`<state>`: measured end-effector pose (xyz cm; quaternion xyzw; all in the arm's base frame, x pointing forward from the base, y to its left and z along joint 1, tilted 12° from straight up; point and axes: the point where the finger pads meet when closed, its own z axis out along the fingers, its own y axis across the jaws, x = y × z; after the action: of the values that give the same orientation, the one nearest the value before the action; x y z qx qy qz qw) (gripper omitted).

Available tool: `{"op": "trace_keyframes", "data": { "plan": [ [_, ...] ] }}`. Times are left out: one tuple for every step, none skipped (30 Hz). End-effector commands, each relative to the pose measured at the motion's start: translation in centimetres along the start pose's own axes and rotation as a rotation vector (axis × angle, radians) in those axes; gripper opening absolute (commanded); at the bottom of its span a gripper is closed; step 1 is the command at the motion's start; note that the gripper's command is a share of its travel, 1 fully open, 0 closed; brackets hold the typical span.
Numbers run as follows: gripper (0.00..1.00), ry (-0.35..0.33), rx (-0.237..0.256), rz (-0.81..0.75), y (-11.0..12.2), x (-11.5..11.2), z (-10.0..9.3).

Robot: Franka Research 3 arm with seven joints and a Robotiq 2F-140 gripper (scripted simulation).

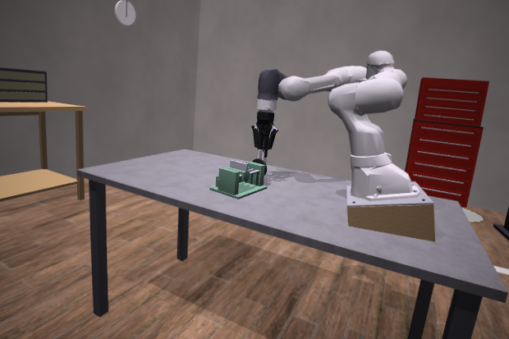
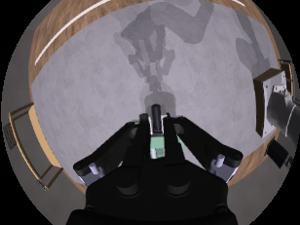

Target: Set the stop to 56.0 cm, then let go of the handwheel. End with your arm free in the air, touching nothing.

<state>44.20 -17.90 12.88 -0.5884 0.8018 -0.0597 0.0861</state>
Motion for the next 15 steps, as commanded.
{"op": "trace_keyframes", "data": {
  "plan": [
    [0.04, 0.0, 0.003, -0.003, -0.4, -0.1, 0.2],
    [0.04, 0.0, 0.003, -0.003, -0.4, -0.1, 0.2],
    [0.04, 0.0, 0.003, -0.003, -0.6, -0.1, 0.3],
    [0.04, 0.0, 0.003, -0.003, -0.7, -0.1, 0.4],
    [0.04, 0.0, 0.003, -0.003, -0.8, -0.1, 0.4],
    [0.04, 0.0, 0.003, -0.003, -0.9, -0.1, 0.5],
    [0.04, 0.0, 0.003, -0.003, -1.1, -0.1, 0.6],
    [0.04, 0.0, 0.003, -0.003, -1.2, -0.1, 0.8],
    [0.04, 0.0, 0.003, -0.003, -1.3, -0.1, 0.9],
    [0.04, 0.0, 0.003, -0.003, -1.4, -0.1, 1.0],
    [0.04, 0.0, 0.003, -0.003, -1.5, -0.1, 1.2],
    [0.04, 0.0, 0.003, -0.003, -1.7, -0.1, 1.3],
    [0.04, 0.0, 0.003, -0.003, -1.7, -0.1, 1.5],
    [0.04, 0.0, 0.003, -0.003, -1.8, -0.1, 1.7],
    [0.04, 0.0, 0.003, -0.003, -1.9, -0.1, 1.9]
  ]
}}
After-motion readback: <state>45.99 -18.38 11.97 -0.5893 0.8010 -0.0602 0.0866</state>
